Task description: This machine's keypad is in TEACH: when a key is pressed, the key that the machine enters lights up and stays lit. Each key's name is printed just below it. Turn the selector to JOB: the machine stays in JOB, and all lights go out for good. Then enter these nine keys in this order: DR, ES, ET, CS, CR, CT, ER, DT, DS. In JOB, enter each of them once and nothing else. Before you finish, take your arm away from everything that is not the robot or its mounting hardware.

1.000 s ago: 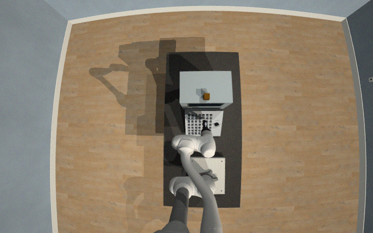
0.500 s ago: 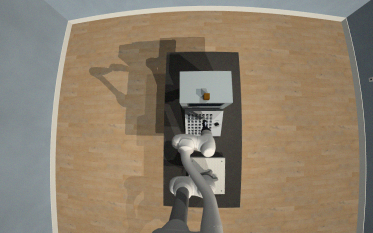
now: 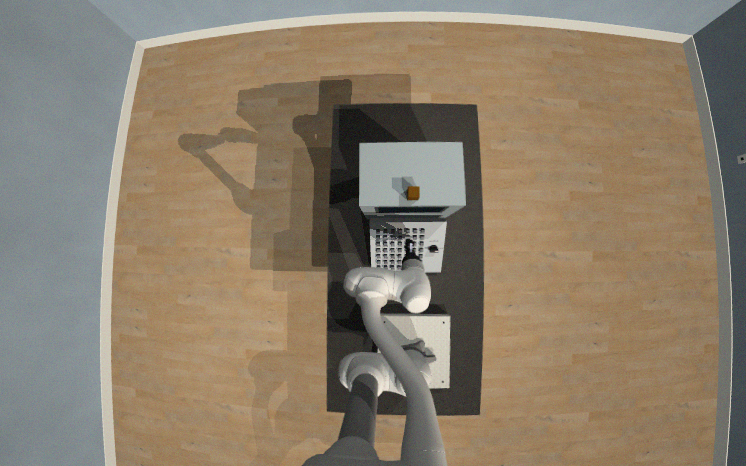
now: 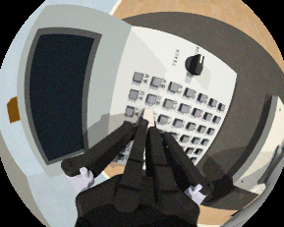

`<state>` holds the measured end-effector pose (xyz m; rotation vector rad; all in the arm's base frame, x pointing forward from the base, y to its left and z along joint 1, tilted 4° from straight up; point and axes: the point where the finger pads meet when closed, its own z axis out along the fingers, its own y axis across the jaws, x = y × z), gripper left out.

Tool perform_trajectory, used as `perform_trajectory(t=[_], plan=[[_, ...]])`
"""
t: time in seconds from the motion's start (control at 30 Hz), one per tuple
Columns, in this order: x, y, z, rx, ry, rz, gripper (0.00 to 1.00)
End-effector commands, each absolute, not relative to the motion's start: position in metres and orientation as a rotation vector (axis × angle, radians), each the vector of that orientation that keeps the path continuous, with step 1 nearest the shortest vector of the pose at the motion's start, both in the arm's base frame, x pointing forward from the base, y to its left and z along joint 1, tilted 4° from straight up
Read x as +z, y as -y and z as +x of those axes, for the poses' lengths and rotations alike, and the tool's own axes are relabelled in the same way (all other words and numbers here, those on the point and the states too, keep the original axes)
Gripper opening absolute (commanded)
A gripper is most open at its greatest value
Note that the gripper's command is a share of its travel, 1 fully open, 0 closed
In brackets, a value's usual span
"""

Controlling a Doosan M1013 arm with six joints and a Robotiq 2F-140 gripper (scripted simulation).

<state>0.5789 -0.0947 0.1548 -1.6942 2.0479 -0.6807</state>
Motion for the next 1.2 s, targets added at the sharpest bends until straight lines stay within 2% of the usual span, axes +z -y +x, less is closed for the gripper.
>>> perform_trajectory(t=[0.0, 1.17], plan=[[0.1547, 0.0947, 0.5790, -0.680, -2.048, -1.694, 0.00], [0.1586, 0.0941, 0.5762, -0.680, -2.048, -1.694, 0.00]])
